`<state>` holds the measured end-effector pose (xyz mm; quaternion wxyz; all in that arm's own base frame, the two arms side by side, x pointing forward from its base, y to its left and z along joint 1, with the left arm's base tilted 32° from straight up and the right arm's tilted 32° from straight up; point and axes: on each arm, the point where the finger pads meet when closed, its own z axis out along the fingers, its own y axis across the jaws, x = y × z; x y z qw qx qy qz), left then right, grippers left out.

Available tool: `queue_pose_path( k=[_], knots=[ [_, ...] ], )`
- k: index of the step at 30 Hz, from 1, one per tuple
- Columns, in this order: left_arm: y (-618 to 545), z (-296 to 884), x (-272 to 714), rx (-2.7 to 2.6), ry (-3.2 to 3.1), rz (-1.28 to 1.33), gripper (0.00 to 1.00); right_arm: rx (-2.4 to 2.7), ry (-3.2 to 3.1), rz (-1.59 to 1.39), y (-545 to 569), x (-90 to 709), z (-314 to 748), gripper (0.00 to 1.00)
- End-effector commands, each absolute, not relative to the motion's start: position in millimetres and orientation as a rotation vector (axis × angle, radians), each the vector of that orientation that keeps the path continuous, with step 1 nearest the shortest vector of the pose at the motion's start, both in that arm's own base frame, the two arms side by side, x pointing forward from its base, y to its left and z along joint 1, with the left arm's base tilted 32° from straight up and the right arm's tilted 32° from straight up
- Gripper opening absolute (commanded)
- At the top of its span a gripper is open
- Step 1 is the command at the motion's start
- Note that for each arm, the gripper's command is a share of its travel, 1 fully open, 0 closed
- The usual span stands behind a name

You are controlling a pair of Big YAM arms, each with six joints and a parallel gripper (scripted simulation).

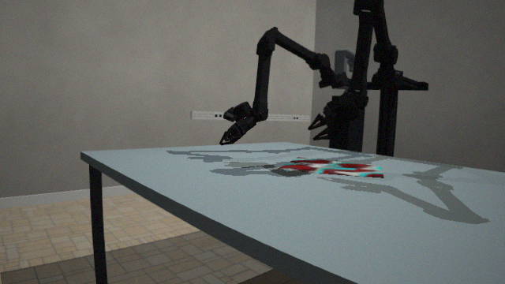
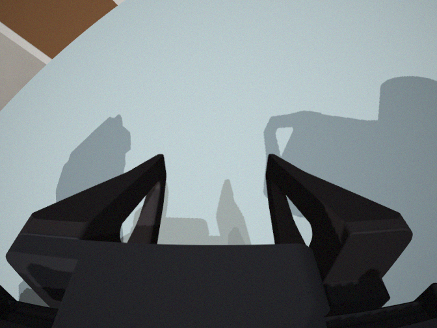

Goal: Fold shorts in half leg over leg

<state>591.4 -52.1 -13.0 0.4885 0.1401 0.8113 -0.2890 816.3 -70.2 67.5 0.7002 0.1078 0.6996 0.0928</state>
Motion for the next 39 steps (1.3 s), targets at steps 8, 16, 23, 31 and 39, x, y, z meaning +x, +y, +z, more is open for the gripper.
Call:
queue_pose_path(
  k=[8, 16, 23, 31, 39],
  knots=[
    [-57.9, -53.9, 572.5, 0.092, 2.06, -0.779, 0.56, 0.352, 1.628, 0.305, -42.3, 796.7, 42.4, 0.56],
    [-53.6, -93.6, 545.1, -0.112, 2.149, -0.801, 0.56, 0.427, 1.67, 0.36, -22.0, 779.1, 33.4, 0.56],
    [-49.7, -96.7, 545.3, -0.203, 2.147, -0.802, 0.56, 0.482, 1.723, 0.369, -20.3, 765.1, 0.0, 0.56],
    [-43.7, -131.1, 514.5, -0.404, 2.206, -0.798, 0.56, 0.563, 1.759, 0.402, -8.5, 744.3, -8.0, 0.56],
    [-39.9, -129.7, 518.9, -0.472, 2.183, -0.793, 0.56, 0.61, 1.828, 0.402, -1.6, 725.8, -51.5, 0.56]
  ],
)
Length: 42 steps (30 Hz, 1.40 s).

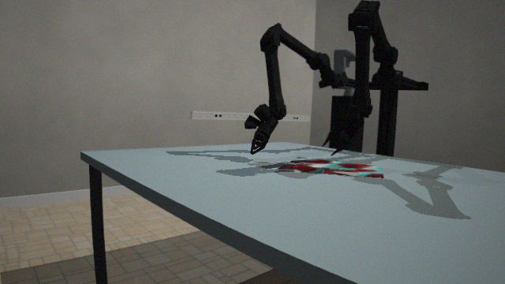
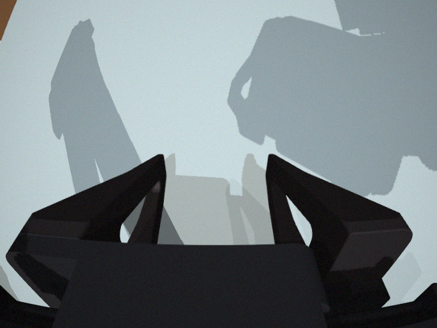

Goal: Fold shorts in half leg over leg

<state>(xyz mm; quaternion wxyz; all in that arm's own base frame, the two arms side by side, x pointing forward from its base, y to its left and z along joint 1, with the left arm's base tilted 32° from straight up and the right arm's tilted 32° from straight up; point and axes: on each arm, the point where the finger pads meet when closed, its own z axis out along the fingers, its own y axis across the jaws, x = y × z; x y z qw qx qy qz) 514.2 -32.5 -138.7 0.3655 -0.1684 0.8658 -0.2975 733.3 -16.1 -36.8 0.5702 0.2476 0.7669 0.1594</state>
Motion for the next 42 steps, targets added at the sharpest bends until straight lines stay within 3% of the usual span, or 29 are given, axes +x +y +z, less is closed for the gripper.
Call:
queue_pose_path(
  k=[1, 42],
  knots=[
    [-39.4, -131.6, 517.7, -0.486, 2.184, -0.792, 0.56, 0.615, 1.826, 0.404, -1.1, 725.0, -48.5, 0.56],
    [-22.3, -196.8, 435.9, -1.008, 2.215, -0.735, 0.56, 0.841, 1.923, 0.44, 20.9, 655.9, -83.3, 0.56]
  ],
)
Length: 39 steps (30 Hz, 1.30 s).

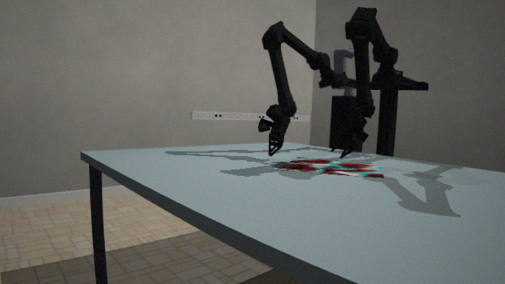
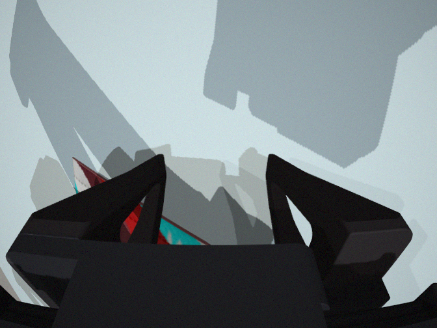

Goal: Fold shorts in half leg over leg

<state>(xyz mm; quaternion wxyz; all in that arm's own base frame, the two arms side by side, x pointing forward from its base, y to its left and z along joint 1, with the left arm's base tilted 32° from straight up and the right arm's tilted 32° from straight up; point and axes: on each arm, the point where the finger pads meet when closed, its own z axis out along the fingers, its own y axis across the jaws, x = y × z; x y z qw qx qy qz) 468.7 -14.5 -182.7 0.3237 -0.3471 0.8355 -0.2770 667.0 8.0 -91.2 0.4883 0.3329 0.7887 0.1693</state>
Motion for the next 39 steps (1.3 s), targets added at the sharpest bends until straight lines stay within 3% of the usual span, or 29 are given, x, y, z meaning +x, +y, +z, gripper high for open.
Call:
queue_pose_path(
  k=[1, 25, 39],
  knots=[
    [-21.8, -197.8, 434.2, -1.021, 2.212, -0.733, 0.56, 0.847, 1.925, 0.44, 21.4, 653.9, -84.7, 0.56],
    [-8.6, -212.3, 408.1, -1.315, 2.096, -0.7, 0.56, 1.011, 1.994, 0.423, 26.6, 599.8, -123.0, 0.56],
    [5.7, -235.1, 342.5, -1.657, 1.969, -0.603, 0.56, 1.181, 2.055, 0.384, 37.7, 533.5, -151.5, 0.56]
  ],
)
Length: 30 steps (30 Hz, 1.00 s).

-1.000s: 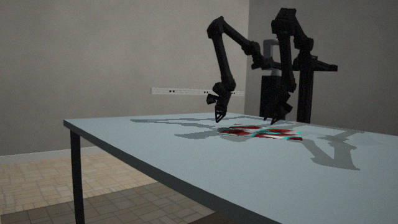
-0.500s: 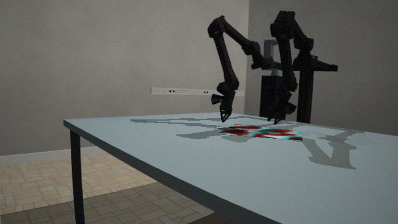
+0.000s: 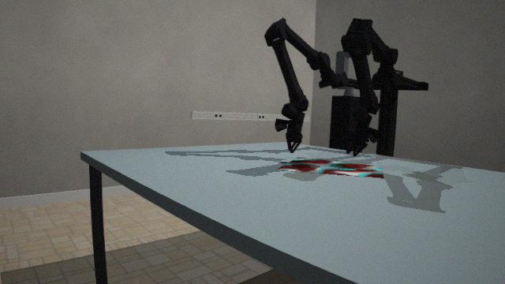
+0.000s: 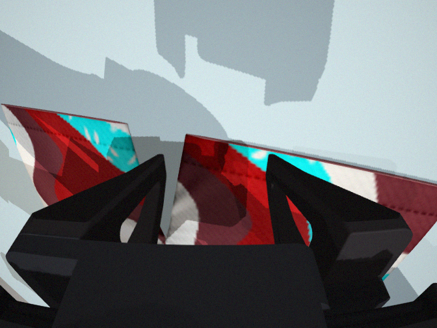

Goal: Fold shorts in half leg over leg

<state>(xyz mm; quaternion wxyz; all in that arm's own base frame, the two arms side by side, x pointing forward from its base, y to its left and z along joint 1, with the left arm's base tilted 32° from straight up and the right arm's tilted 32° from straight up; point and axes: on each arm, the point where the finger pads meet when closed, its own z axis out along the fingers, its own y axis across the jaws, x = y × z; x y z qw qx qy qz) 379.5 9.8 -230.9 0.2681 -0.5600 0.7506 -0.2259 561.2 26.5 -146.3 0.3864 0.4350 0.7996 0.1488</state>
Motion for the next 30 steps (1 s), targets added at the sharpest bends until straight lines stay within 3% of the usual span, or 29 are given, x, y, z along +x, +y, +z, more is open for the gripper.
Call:
queue_pose_path(
  k=[1, 30],
  knots=[
    [5.7, -235.1, 342.5, -1.657, 1.969, -0.603, 0.56, 1.181, 2.055, 0.384, 37.7, 533.5, -151.5, 0.56],
    [35.8, -241.1, 254.8, -2.095, 1.577, -0.426, 0.56, 1.457, 2.106, 0.241, 35.5, 412.8, -181.7, 0.56]
  ],
)
